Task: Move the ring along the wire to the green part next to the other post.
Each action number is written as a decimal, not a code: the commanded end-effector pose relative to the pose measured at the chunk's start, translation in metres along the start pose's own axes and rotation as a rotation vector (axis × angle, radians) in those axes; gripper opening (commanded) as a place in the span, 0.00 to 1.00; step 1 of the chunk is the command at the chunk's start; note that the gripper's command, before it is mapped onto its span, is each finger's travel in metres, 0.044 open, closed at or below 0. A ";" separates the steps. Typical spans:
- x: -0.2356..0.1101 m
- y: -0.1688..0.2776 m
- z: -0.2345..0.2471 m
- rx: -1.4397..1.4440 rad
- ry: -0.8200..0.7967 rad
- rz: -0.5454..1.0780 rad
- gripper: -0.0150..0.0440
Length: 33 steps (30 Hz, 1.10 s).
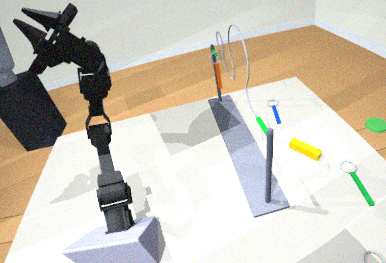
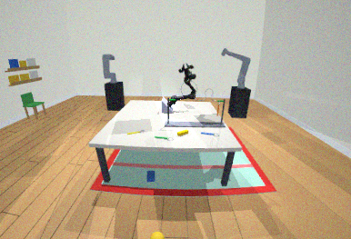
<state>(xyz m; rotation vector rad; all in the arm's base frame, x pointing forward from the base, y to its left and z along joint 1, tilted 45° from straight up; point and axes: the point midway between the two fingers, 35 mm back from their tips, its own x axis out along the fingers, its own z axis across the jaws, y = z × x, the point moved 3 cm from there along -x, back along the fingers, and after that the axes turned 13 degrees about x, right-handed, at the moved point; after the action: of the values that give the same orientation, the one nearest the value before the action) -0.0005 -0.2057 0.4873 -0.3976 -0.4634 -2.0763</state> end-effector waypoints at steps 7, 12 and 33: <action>-0.027 0.068 0.003 0.059 0.096 0.241 0.53; -0.050 0.102 0.009 0.082 0.138 0.373 0.53; -0.206 0.188 0.068 0.152 0.243 0.948 0.53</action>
<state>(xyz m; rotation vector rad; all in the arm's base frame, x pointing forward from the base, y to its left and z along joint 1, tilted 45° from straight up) 0.2573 -0.1318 0.4852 -0.2031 -0.2280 -1.2000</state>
